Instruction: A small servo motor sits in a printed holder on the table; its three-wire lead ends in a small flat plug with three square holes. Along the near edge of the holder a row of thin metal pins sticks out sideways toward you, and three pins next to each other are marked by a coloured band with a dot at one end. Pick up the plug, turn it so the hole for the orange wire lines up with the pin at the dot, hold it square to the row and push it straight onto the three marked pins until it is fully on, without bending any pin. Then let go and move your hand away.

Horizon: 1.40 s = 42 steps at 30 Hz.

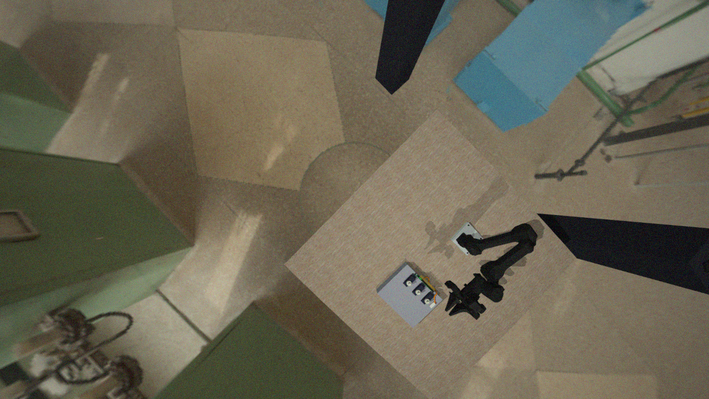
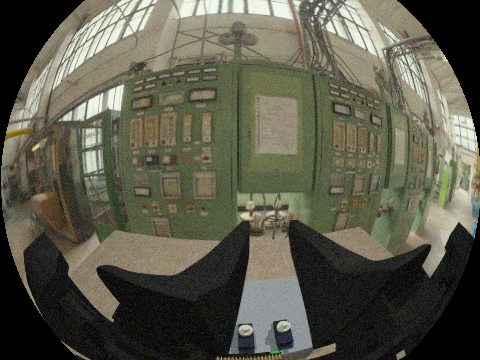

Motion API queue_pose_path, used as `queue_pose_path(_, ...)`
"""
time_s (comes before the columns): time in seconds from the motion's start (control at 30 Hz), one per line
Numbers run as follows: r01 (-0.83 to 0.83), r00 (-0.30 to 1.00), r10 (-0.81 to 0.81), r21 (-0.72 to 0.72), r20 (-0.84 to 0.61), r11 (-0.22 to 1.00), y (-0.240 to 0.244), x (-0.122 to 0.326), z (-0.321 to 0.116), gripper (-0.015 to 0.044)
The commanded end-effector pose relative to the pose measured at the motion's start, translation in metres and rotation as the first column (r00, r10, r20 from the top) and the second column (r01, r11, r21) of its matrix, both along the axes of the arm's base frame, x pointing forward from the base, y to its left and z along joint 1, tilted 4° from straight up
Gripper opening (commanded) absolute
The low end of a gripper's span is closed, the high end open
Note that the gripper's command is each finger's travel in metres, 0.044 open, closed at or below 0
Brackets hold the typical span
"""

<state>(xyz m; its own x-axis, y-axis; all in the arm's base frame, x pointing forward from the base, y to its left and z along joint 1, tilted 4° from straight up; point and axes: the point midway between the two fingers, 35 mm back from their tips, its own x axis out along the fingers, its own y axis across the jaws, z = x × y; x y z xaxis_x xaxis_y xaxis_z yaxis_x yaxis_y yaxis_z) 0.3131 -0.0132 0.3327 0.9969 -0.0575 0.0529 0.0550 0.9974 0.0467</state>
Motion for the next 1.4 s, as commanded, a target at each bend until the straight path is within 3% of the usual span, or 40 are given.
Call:
queue_pose_path(0.0,-0.065,0.998,0.064,-0.038,-0.025,0.997,0.016,0.007,-0.006,0.0115)
queue_pose_path(0.3,-0.124,0.949,0.129,0.036,-0.289,0.992,0.037,0.047,-0.035,0.0115)
queue_pose_path(0.6,-0.146,0.816,0.184,0.112,-0.548,0.983,0.062,0.076,-0.074,0.0115)
queue_pose_path(1.0,-0.121,0.531,0.214,0.177,-0.820,0.977,0.098,0.093,-0.131,0.0115)
queue_pose_path(1.37,-0.065,0.200,0.186,0.177,-0.962,0.982,0.129,0.088,-0.181,0.0115)
